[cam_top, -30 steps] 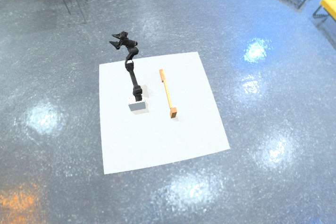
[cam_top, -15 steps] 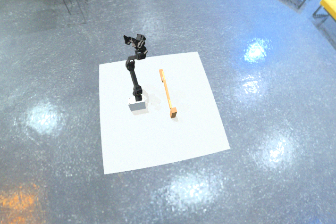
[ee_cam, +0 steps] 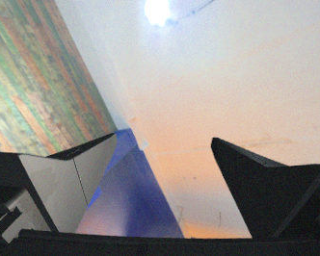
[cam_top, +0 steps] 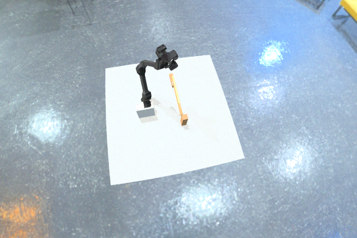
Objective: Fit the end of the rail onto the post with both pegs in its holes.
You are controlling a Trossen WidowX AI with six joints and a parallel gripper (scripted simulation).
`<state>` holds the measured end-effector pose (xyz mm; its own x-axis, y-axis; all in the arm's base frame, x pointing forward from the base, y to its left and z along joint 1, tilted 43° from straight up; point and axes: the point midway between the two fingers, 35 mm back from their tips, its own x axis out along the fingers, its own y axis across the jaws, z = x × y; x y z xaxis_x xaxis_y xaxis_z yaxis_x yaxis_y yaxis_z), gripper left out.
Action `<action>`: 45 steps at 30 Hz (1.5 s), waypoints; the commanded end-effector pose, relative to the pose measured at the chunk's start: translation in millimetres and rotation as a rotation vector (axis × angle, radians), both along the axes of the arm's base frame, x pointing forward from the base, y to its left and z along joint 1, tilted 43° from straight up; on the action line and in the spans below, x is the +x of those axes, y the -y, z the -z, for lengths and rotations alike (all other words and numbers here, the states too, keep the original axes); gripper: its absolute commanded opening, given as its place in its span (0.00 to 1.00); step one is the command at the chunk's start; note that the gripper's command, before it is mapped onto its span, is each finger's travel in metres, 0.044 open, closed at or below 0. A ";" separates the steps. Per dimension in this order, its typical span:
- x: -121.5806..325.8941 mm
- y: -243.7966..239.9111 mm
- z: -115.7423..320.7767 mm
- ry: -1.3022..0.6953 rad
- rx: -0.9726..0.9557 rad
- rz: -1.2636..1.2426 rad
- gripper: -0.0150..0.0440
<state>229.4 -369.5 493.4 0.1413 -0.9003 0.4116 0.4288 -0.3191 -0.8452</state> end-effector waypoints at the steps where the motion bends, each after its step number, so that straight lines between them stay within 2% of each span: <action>1: 33.6 5.2 30.2 -0.117 0.060 -0.071 1.00; 12: 148.7 -13.6 178.7 -0.607 0.304 -0.422 1.00; 23: 206.9 -99.5 338.0 -1.036 0.550 -0.858 1.00; 29: 207.2 -166.4 415.3 -1.235 0.701 -1.123 1.00; 35: 186.0 -238.5 476.6 -1.395 0.874 -1.394 1.00; 45: 114.5 -355.3 535.9 -1.551 1.266 -1.839 1.00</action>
<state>362.2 -36.3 -32.1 0.1555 0.5216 -0.8389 -0.9834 0.0009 -0.1817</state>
